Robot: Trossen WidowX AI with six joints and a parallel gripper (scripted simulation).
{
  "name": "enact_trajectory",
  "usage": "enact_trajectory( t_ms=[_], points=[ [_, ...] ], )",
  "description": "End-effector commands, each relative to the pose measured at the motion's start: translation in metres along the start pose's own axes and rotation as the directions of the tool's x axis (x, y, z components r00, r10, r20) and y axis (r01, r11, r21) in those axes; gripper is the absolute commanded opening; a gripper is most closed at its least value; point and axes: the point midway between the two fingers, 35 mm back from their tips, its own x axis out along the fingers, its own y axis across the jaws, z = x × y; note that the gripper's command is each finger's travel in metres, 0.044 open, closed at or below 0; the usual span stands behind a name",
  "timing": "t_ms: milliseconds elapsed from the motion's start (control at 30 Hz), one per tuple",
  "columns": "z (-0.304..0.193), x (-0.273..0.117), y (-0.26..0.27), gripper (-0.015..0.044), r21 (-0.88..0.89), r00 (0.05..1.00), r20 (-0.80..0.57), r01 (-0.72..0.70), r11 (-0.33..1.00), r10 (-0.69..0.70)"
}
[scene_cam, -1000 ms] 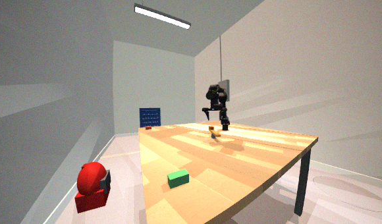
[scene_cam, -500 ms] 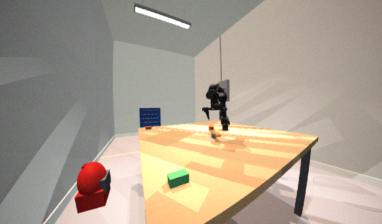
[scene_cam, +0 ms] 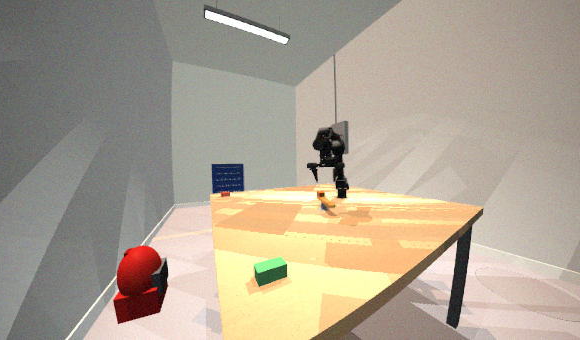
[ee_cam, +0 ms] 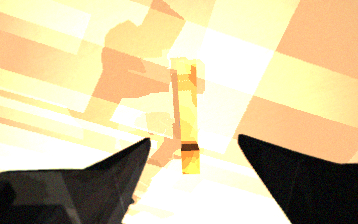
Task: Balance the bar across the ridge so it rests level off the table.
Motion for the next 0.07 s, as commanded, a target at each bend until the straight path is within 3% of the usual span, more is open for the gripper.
enact_trajectory(
  t_ms=[0, 33],
  points=[
    [-0.0001, 0.0001, 0.0002, 0.044, 0.0, 1.0, -0.002, -0.002, 1.0, 0.002],
    [-0.0001, 0.0001, 0.0002, 0.044, 0.0, 1.0, -0.002, -0.002, 1.0, 0.002]
  ],
)
